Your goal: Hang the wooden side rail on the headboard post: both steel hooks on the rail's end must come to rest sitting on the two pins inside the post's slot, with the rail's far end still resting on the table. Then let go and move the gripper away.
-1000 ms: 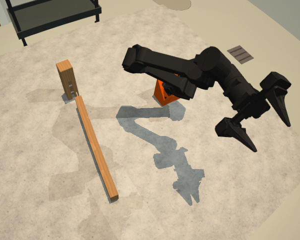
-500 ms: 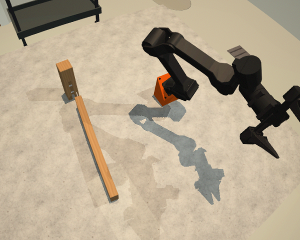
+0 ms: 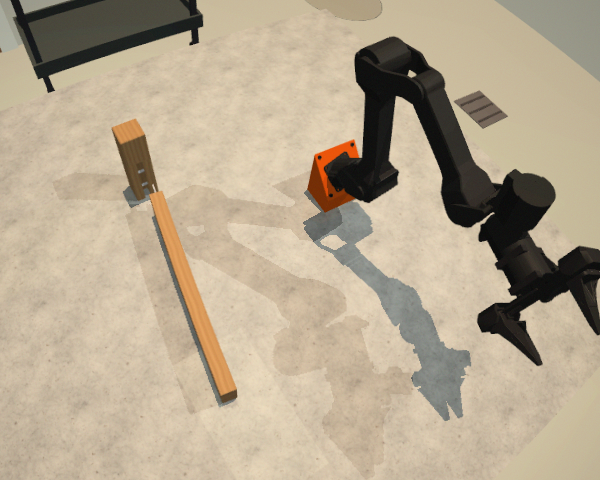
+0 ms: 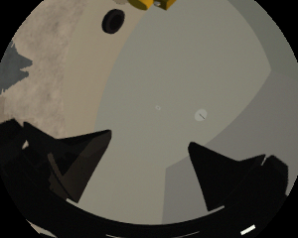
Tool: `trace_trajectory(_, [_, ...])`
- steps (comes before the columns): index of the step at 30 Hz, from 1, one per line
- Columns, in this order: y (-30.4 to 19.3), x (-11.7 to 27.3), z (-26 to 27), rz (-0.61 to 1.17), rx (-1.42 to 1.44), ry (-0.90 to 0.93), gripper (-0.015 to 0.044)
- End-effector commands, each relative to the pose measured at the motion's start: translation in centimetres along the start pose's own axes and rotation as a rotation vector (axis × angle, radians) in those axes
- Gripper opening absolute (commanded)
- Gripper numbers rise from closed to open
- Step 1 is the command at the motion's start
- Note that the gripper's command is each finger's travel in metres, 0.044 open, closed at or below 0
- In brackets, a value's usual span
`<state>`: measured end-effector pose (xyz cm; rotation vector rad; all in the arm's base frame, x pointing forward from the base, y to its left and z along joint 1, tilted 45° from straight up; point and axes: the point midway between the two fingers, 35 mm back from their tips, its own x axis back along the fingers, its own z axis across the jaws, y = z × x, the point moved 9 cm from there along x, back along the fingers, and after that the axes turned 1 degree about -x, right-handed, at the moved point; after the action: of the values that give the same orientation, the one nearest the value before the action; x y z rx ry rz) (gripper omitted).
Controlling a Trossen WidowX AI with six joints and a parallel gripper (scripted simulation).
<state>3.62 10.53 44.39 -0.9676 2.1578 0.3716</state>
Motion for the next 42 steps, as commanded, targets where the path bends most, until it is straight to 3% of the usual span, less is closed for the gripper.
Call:
trace_trajectory(1, [0.7, -1.0, 3.5, 0.005, -0.018, 0.058, 0.0440])
trace_trajectory(11, [-1.2, -2.4, 11.7, 0.085, -0.102, 0.195, 0.0440])
trace_trajectory(22, [-6.8, -1.3, 19.6, 0.251, -0.242, 0.339, 0.0440])
trace_trajectory(31, [-13.0, 2.2, 24.6, 0.456, -0.405, 0.425, 0.0440])
trace_trajectory(42, [-20.6, 9.5, 28.0, 0.787, -0.658, 0.439, 0.0440])
